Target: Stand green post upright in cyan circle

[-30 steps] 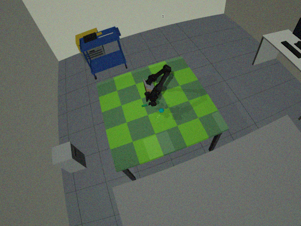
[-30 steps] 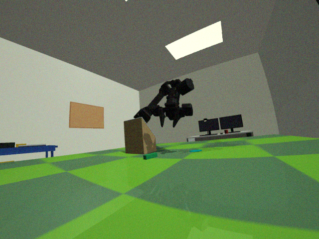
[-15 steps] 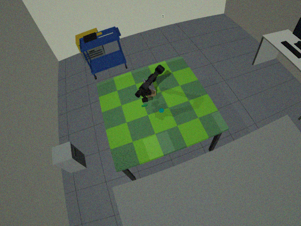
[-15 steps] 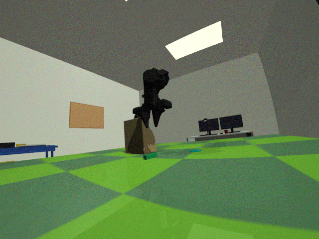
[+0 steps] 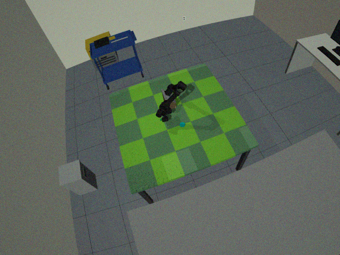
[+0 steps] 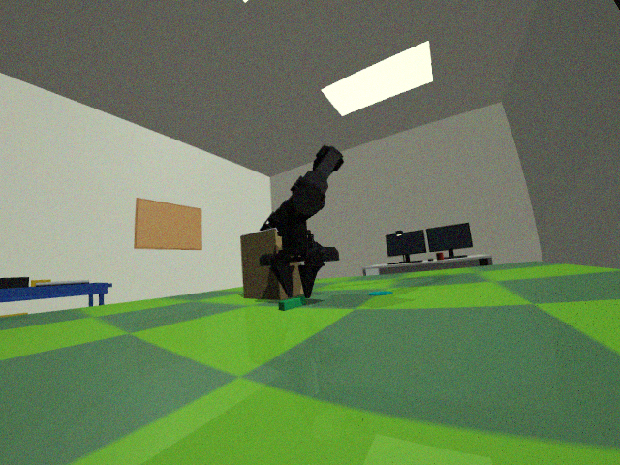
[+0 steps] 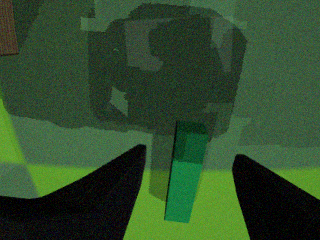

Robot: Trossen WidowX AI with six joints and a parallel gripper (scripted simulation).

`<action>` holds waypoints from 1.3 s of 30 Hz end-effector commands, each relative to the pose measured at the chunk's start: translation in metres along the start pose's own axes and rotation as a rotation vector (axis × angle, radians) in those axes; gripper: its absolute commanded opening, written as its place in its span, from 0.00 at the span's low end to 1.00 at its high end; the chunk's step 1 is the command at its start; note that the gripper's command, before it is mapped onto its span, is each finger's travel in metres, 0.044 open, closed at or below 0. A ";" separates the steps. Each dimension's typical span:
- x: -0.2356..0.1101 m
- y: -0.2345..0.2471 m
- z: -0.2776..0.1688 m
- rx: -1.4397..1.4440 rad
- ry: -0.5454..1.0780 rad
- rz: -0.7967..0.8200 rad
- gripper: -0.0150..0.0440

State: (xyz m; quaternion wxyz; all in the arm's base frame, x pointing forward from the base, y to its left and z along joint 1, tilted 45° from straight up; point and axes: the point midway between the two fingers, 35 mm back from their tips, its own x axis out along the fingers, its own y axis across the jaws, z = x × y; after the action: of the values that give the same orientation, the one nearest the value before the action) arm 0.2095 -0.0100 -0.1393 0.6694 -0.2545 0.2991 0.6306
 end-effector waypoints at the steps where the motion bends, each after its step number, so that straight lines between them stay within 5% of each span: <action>1: 0.010 0.003 0.002 0.008 -0.007 -0.010 0.65; 9: 0.010 0.003 0.002 0.008 -0.007 -0.010 0.29; 39: -0.063 -0.004 -0.004 0.010 0.005 -0.012 0.29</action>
State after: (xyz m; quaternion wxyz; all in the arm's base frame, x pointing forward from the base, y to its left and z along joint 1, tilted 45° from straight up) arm 0.2095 -0.0492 -0.1023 0.6750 -0.2483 0.3033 0.6250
